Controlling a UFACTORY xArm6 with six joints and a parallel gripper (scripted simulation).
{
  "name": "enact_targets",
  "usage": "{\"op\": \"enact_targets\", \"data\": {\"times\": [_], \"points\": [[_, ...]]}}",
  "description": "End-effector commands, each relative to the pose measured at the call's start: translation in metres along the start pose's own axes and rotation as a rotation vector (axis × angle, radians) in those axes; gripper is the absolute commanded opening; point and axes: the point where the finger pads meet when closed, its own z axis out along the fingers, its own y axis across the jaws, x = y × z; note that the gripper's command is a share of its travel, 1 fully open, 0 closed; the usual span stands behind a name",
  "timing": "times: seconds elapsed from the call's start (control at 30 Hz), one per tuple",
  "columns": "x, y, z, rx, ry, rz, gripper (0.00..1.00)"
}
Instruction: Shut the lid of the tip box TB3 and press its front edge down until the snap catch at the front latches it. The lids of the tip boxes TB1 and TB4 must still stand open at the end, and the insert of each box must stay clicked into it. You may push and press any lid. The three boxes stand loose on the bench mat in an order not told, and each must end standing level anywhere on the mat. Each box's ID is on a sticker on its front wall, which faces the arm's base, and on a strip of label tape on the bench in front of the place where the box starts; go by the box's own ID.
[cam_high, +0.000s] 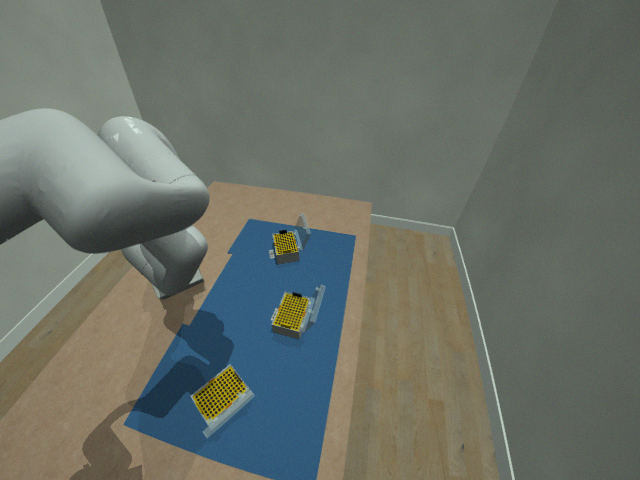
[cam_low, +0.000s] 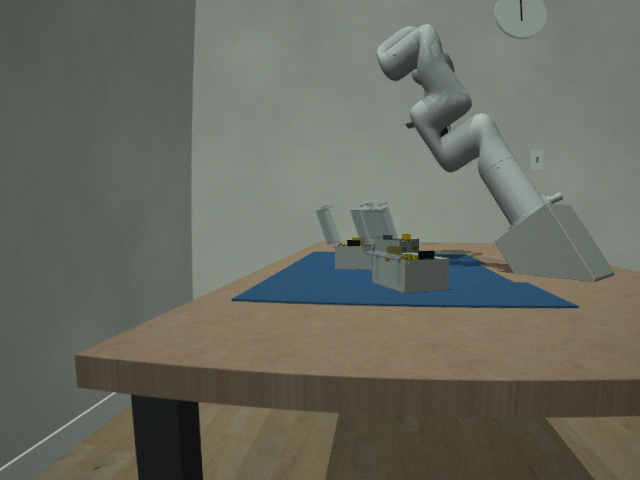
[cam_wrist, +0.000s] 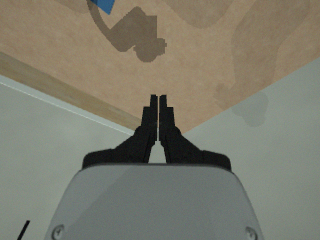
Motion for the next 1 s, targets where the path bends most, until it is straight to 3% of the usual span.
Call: {"op": "enact_targets", "data": {"times": [0.0, 0.97], "points": [[0.018, -0.01, -0.001, -0.007, -0.003, -0.093, 0.0], [0.091, -0.066, 0.019, -0.011, 0.006, -0.461, 0.0]]}}
